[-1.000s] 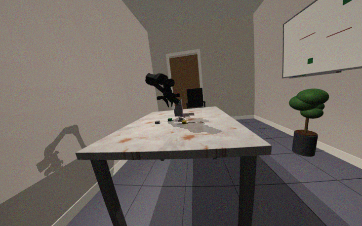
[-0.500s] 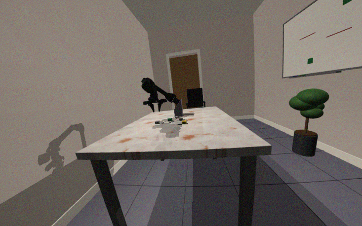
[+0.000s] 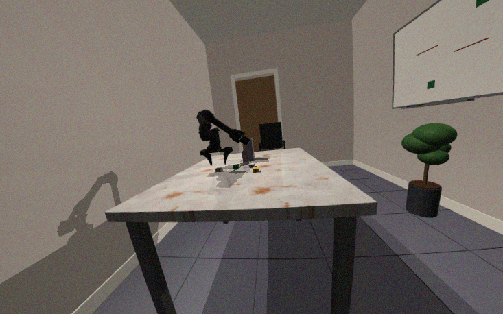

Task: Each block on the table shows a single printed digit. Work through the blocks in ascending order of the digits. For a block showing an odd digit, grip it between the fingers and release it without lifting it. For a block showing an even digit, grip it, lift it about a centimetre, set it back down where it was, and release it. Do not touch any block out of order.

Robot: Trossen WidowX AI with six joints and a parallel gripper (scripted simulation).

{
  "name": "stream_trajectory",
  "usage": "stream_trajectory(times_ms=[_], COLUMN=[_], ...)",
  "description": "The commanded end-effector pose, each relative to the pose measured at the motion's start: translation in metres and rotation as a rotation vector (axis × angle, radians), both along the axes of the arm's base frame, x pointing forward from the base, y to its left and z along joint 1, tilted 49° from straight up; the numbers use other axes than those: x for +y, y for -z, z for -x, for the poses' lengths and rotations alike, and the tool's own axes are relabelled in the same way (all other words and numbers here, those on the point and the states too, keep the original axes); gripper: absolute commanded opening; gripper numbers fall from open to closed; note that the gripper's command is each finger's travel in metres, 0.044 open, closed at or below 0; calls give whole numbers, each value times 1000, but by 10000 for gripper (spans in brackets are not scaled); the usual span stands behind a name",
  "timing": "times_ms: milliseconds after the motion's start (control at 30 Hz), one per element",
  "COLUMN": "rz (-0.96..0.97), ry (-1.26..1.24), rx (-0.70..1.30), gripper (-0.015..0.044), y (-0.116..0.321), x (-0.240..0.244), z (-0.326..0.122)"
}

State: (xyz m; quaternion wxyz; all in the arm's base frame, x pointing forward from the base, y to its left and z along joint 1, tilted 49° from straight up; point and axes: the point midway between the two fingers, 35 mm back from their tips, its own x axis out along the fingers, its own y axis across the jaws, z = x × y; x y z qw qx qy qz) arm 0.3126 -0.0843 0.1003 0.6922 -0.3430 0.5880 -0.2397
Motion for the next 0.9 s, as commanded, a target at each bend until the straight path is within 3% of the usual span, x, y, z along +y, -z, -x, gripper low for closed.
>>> stream_trajectory(times_ms=[0, 533, 867], rz=[4, 6, 6], ry=[0, 0, 0], rx=[15, 15, 15], gripper=[400, 400, 138], y=[7, 22, 22], x=[-6, -23, -23], z=[2, -2, -2])
